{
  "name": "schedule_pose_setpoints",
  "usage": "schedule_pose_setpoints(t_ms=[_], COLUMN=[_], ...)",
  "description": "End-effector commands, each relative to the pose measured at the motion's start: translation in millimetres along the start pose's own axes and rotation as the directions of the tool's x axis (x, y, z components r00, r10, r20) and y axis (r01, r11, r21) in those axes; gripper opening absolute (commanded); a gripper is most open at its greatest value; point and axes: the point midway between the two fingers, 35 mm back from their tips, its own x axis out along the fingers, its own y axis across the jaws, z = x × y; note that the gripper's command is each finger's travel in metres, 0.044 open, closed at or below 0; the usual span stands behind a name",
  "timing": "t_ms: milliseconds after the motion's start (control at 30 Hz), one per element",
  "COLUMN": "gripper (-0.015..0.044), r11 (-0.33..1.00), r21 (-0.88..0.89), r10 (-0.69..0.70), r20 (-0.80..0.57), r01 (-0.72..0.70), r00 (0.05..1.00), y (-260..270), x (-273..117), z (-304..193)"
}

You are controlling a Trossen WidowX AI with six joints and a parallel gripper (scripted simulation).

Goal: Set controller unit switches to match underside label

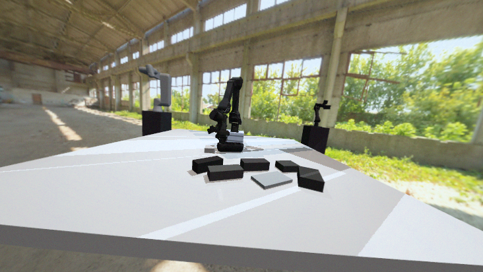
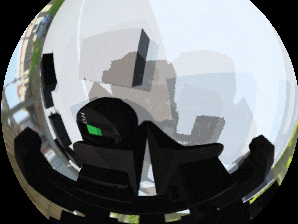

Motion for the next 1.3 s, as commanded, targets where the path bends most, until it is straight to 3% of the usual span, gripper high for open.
schedule_pose_setpoints(t_ms=[0,933,1267], gripper=[0.0,0.0,0.0], r11=[1.0,1.0,1.0], r21=[0.002,0.002,0.002], r10=[0.007,0.009,0.006], r20=[0.008,0.008,0.009], r01=[-0.007,-0.009,-0.006], r00=[1.0,1.0,1.0], y=[5.3,39.8,4.4], x=[0.0,9.3,-55.0], z=[2.8,4.1,1.0])
